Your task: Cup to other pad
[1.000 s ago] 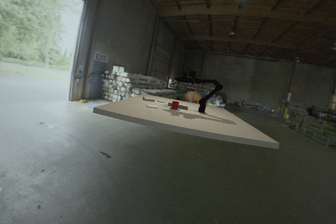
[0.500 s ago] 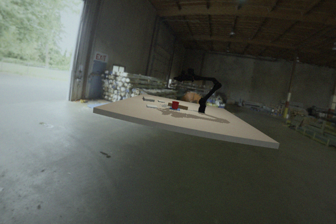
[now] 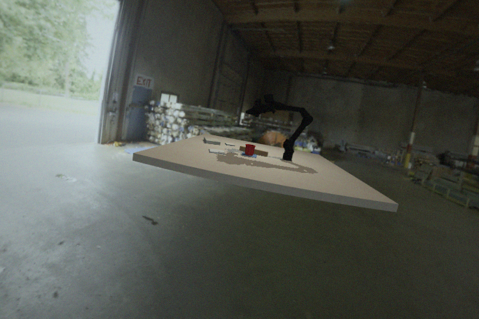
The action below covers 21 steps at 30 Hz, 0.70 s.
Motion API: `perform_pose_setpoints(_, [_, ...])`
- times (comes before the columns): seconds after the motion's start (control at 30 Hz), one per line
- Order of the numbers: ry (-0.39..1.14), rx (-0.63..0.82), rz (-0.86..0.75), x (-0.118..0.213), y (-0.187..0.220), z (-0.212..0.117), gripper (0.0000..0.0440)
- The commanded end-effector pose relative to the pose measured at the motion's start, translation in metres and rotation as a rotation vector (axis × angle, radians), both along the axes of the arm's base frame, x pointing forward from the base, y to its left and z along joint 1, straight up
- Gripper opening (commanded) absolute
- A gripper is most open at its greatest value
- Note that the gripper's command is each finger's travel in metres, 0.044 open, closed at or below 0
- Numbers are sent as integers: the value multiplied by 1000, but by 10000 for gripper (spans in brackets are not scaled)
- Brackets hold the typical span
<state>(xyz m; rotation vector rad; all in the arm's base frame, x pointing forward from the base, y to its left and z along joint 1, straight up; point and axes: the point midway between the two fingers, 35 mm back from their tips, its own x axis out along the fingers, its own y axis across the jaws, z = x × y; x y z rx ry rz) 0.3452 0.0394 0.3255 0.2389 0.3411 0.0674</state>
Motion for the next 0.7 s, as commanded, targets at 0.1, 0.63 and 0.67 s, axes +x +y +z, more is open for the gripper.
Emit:
perform_pose_setpoints(0.1, [95, 77, 3, 3, 11, -1, 111])
perform_pose_setpoints(0.63, [335, 231, -40, 3, 33, -11, 125])
perform_pose_setpoints(0.67, [351, 240, -45, 3, 34, -12, 126])
